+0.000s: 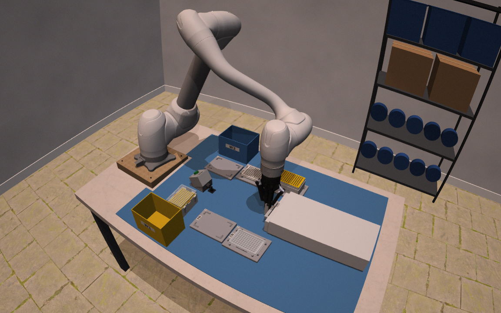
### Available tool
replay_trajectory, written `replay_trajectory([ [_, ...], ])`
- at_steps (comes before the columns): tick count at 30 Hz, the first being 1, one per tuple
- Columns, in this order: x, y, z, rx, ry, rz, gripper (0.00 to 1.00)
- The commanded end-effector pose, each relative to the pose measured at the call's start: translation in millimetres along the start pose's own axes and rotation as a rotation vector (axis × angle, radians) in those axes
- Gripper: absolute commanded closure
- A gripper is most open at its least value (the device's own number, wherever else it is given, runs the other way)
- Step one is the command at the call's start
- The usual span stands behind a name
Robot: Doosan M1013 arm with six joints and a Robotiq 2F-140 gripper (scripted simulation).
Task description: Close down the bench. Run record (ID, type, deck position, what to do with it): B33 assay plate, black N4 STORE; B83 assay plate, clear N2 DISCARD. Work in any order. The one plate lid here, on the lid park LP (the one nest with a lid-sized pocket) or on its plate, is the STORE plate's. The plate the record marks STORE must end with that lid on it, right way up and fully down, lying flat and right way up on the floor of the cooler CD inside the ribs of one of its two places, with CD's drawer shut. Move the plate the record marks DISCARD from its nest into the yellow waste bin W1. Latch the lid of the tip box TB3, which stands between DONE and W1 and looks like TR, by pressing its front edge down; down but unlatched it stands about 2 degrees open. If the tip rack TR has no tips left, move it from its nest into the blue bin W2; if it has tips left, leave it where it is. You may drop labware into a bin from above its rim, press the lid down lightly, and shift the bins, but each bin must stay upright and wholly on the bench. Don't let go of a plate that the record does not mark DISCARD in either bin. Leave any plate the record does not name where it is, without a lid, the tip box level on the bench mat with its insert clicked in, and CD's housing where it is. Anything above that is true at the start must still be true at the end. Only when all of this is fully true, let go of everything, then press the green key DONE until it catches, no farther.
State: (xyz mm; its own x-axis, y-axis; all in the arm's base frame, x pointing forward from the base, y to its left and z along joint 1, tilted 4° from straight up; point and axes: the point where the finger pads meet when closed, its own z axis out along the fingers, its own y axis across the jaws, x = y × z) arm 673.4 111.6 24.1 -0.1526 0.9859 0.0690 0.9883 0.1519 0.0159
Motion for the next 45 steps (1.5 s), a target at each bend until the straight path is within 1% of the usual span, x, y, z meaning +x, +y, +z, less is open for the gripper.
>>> replay_trajectory([
  [1,0,2,-0.6,-0.004,0.0,0.0,1.0],
  [12,0,2,-0.6,-0.004,0.0,0.0,1.0],
  [45,0,-37,-0.4,-0.004,0.0,0.0,1.0],
])
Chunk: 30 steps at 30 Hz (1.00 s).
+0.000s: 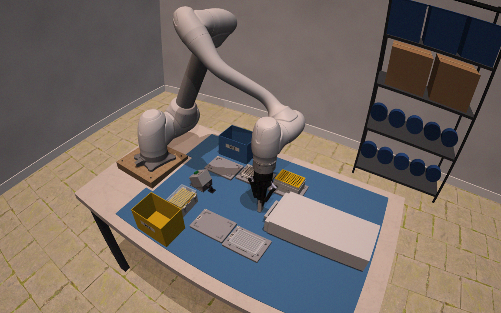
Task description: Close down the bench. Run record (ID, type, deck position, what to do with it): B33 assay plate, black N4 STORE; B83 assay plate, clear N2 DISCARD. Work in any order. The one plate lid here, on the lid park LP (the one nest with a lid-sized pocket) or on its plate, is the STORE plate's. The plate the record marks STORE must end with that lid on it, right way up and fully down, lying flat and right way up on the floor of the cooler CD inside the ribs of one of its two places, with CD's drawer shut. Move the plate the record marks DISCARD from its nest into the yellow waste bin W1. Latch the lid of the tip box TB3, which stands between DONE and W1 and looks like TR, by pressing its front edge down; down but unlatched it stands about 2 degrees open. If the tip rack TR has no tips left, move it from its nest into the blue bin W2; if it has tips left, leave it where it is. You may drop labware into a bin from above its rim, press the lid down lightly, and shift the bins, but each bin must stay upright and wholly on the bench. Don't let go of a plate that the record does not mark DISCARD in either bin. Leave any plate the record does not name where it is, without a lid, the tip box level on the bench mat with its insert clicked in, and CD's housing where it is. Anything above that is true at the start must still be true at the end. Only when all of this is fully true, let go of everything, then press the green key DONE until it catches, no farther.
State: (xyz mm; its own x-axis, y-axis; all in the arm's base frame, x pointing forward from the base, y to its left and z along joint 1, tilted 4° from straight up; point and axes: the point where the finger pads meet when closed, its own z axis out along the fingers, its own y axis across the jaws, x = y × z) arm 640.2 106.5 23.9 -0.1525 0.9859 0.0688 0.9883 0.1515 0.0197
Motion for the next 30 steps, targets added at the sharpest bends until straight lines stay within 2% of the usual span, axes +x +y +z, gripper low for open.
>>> replay_trajectory([
  [1,0,-5,-0.1,0.0,0.0,0.0,1.0],
  [17,0,-23,-0.1,0.0,0.0,0.0,1.0],
  [30,0,-24,-0.1,0.0,0.0,0.0,1.0],
])
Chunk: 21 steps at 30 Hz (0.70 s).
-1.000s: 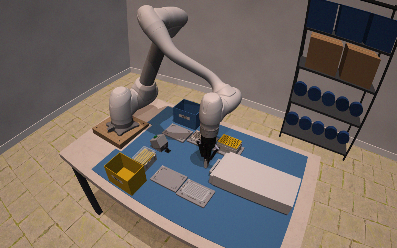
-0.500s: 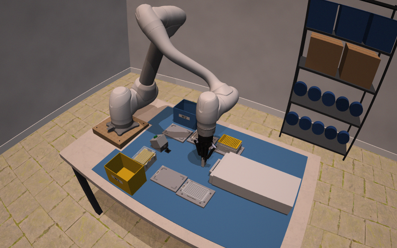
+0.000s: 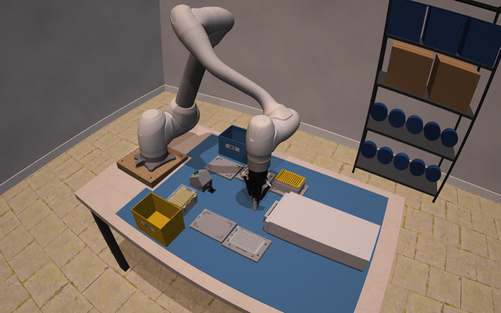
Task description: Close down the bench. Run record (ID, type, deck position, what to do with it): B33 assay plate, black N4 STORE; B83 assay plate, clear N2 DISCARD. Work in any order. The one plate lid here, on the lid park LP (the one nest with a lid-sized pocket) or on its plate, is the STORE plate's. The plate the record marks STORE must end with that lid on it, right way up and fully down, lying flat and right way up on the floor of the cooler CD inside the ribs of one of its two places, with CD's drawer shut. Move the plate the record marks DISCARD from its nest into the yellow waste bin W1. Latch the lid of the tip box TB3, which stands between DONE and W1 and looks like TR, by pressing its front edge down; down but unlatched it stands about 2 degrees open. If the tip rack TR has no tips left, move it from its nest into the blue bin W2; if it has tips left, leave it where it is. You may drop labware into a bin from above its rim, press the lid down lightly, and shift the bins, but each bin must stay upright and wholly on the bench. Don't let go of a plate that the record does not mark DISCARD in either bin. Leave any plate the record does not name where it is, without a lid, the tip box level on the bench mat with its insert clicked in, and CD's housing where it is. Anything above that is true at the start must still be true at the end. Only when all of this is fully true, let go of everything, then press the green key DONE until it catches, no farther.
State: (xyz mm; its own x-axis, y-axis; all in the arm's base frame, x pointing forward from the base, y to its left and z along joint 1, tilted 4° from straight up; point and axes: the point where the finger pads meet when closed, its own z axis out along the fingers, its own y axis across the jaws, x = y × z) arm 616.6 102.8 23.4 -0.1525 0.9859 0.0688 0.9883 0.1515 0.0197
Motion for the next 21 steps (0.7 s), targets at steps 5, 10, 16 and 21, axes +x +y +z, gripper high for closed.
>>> replay_trajectory([
  [5,0,0,-6.8,0.0,0.0,0.0,1.0],
  [10,0,0,-13.4,0.0,0.0,0.0,1.0],
  [16,0,0,-18.8,0.0,0.0,0.0,1.0],
  [21,0,0,-25.4,0.0,0.0,0.0,1.0],
])
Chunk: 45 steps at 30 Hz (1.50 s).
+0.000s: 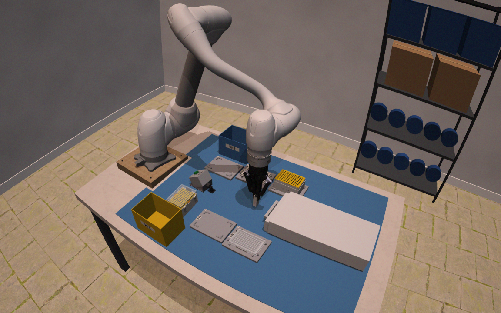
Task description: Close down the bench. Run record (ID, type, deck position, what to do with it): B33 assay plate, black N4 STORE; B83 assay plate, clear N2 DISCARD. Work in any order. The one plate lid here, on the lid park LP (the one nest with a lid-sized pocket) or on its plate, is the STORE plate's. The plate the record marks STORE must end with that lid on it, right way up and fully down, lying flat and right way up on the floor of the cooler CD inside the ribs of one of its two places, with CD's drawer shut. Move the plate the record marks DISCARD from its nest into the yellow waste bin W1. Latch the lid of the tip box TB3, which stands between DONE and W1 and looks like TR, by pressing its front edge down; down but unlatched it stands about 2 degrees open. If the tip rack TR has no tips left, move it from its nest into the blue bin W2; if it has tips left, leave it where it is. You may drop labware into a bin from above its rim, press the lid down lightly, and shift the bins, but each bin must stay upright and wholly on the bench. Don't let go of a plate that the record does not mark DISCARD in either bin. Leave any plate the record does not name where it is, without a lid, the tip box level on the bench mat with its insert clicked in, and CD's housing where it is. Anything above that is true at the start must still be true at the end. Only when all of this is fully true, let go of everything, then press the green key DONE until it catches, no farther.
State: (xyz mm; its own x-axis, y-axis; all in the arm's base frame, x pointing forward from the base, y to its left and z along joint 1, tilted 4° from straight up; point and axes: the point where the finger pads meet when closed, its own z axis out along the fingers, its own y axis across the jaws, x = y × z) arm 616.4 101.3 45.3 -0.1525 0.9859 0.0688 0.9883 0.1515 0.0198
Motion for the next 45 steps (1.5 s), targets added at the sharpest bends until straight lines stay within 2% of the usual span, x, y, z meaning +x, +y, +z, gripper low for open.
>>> replay_trajectory([
  [1,0,0,-4.8,0.0,0.0,0.0,1.0],
  [45,0,0,-55.5,0.0,0.0,0.0,1.0],
])
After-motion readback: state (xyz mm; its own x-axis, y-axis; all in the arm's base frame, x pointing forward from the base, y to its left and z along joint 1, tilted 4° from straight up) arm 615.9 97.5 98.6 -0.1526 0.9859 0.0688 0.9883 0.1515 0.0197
